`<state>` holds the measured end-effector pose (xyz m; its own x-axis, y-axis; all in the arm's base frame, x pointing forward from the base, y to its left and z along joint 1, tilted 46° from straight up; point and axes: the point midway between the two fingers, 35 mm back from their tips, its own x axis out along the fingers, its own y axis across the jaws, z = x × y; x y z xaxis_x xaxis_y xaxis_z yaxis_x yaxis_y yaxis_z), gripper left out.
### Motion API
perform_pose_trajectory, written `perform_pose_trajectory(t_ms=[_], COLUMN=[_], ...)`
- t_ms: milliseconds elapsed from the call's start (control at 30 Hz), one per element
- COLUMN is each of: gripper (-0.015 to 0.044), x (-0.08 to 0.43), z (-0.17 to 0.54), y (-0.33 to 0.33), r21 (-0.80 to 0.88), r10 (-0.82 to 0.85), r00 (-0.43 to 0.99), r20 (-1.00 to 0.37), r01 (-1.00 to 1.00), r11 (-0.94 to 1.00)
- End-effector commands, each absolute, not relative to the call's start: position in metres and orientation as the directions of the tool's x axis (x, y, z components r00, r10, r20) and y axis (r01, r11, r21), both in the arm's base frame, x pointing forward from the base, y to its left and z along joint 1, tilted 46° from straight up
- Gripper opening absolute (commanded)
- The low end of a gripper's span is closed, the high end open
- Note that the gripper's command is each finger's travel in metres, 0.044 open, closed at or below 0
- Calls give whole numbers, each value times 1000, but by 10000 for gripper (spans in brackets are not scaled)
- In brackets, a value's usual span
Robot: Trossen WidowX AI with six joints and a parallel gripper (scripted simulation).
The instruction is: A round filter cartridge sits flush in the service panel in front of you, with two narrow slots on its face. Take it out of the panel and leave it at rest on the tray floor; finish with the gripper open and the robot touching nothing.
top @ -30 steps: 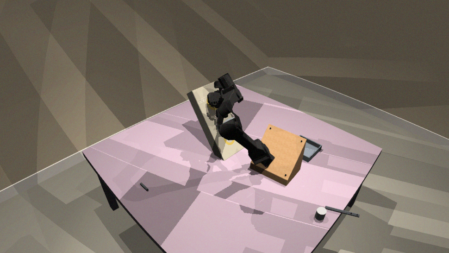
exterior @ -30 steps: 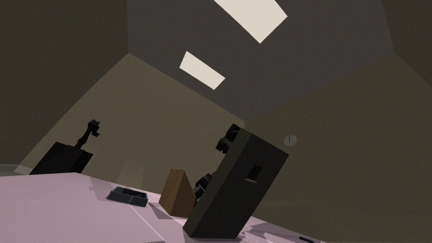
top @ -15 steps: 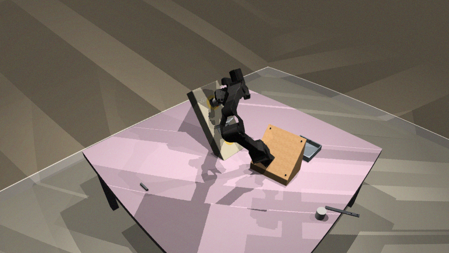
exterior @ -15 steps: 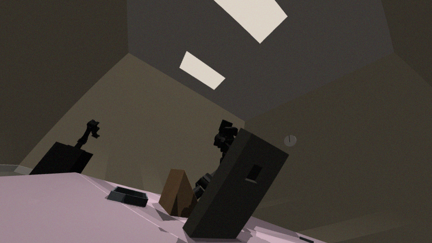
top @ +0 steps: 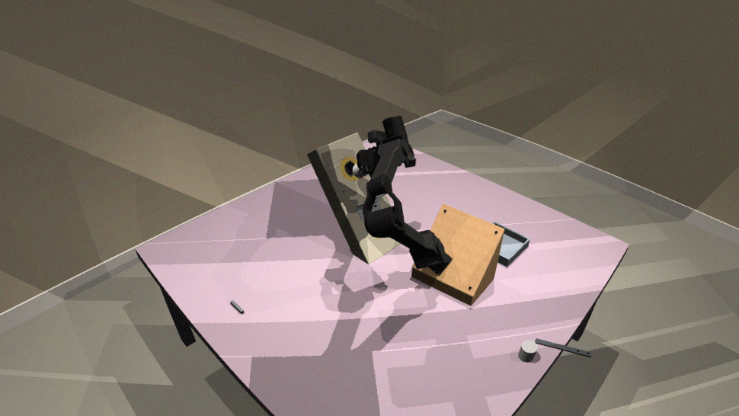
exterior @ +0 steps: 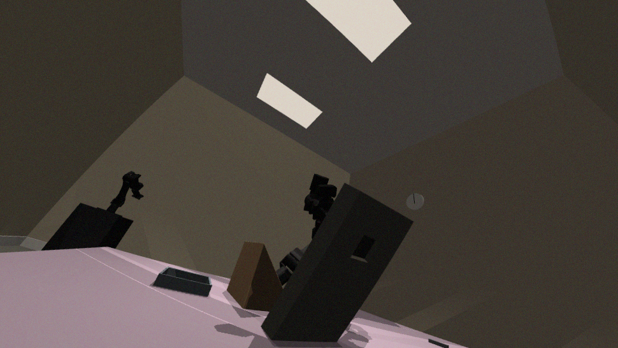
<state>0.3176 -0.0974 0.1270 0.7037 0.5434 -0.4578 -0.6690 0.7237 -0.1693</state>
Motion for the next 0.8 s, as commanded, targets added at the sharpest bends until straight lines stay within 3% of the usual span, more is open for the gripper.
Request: perform_pose_trajectory(t_ms=[0,567,700,767], gripper=[0,0,96,96], x=[310,278,282,282], z=[122,92,93,93], y=[-91,-63,-67,-67], r21=[-180,-179,-166,-166], r10=[542,543,544,544], r00=[708,708,703,703], r20=[-452,-452,-458,-458], r01=[-668,-668,-670,-670], r11=[722,722,724,724])
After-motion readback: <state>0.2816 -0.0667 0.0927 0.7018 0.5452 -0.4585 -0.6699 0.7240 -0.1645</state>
